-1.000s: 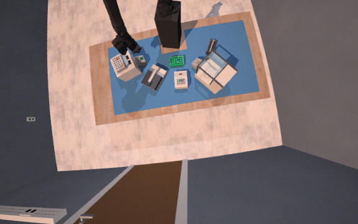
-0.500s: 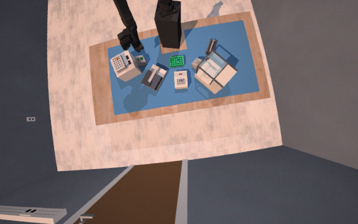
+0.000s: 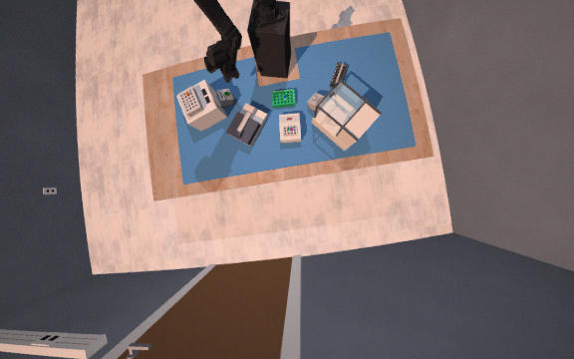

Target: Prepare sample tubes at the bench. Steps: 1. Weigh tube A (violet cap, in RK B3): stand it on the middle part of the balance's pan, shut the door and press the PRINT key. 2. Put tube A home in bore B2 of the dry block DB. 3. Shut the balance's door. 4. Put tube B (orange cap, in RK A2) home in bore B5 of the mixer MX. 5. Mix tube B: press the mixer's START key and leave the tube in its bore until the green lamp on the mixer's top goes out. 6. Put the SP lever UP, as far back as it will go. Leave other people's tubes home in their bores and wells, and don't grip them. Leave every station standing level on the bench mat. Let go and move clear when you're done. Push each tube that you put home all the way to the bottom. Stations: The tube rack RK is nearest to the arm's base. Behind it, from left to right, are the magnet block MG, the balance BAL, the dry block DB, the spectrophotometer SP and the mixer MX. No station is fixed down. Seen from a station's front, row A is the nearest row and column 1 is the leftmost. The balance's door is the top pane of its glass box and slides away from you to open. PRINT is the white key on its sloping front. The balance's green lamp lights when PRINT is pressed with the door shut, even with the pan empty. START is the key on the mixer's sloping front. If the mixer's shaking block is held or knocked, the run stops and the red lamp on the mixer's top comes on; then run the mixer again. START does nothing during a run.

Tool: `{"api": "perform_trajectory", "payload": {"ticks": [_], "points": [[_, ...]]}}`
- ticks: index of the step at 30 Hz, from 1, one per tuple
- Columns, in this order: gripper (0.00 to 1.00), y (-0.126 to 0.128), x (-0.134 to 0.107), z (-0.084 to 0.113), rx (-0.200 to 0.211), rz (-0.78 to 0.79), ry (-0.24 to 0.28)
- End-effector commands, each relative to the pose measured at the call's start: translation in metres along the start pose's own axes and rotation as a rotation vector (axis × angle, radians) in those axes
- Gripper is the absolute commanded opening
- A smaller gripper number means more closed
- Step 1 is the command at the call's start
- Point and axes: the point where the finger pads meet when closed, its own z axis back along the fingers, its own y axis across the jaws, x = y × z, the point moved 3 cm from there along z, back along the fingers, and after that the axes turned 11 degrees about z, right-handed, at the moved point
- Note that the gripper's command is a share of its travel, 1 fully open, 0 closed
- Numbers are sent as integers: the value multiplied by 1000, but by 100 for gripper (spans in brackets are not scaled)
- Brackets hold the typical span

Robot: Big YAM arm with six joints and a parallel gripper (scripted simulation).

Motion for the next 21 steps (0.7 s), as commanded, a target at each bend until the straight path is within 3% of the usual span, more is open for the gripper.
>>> {"api": "perform_trajectory", "payload": {"ticks": [1, 11, 12, 14, 21], "points": [[0, 4, -4, 3, 3, -21, -22], [0, 6, -13, 8, 4, -20, -20], [0, 6, 1, 6, 5, -29, -52], [0, 4, 8, 7, 5, -35, -68], [0, 0, 2, 6, -3, -33, -33]]}}
